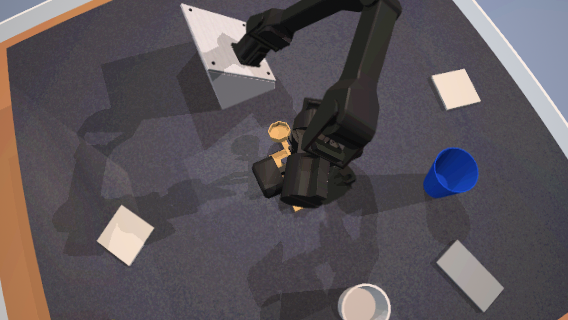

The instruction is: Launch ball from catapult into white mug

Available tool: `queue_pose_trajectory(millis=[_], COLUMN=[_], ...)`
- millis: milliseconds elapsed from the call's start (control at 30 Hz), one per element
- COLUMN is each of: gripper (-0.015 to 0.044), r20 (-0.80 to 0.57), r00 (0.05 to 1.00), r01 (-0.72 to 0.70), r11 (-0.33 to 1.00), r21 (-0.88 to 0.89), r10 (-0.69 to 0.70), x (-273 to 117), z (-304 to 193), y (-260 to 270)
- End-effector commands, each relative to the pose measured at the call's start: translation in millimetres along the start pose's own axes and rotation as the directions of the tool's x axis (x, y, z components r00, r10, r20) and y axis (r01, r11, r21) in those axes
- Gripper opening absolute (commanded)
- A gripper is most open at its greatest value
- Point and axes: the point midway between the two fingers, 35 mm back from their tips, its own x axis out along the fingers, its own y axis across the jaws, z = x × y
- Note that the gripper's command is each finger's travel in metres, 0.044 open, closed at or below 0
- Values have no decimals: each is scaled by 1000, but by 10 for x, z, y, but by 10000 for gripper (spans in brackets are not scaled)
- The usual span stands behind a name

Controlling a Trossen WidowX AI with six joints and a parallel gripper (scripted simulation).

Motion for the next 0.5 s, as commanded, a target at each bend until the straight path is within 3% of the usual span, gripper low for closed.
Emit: queue_pose_trajectory(millis=[0,133,267,467], gripper=[440,440,440,440], r20=[-17,-17,-17,-17], r00=[1000,1000,1000,1000], r01=[-10,-12,-13,-13], r11=[1000,1000,1000,1000], r21=[9,10,9,9], r10=[10,12,13,13], x=[39,-33,384,420], z=[-28,-63,-68,-69], y=[4,16,23,24])
